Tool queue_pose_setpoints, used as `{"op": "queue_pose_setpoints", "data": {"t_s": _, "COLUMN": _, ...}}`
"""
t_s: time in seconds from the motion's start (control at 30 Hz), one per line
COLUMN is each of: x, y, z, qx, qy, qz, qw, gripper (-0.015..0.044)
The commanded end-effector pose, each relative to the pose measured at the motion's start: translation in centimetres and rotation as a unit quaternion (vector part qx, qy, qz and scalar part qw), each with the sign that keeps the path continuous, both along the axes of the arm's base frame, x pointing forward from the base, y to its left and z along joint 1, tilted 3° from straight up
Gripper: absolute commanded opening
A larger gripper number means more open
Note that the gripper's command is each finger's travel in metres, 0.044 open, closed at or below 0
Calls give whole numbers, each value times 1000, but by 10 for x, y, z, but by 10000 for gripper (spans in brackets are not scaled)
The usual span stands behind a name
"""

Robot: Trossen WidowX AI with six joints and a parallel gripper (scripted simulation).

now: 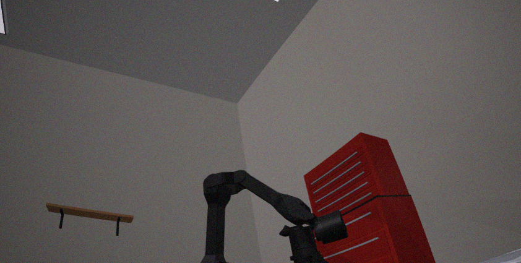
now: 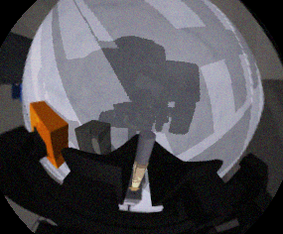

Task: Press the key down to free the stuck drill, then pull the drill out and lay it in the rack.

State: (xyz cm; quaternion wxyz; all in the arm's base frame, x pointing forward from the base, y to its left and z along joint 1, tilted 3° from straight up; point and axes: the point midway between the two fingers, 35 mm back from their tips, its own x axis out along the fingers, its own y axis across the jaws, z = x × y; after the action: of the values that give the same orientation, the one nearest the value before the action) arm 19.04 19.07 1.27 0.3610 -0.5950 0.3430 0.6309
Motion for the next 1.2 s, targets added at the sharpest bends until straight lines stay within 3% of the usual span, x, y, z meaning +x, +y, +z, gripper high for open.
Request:
{"op": "queue_pose_setpoints", "data": {"t_s": 0.0, "x": -2, "y": 7, "z": 3, "qx": 3, "qy": -1, "qz": -3, "qw": 1000, "gripper": 0}}
{"op": "queue_pose_setpoints", "data": {"t_s": 1.17, "x": -4, "y": 1, "z": 16, "qx": 2, "qy": -1, "qz": -3, "qw": 1000, "gripper": 0}}
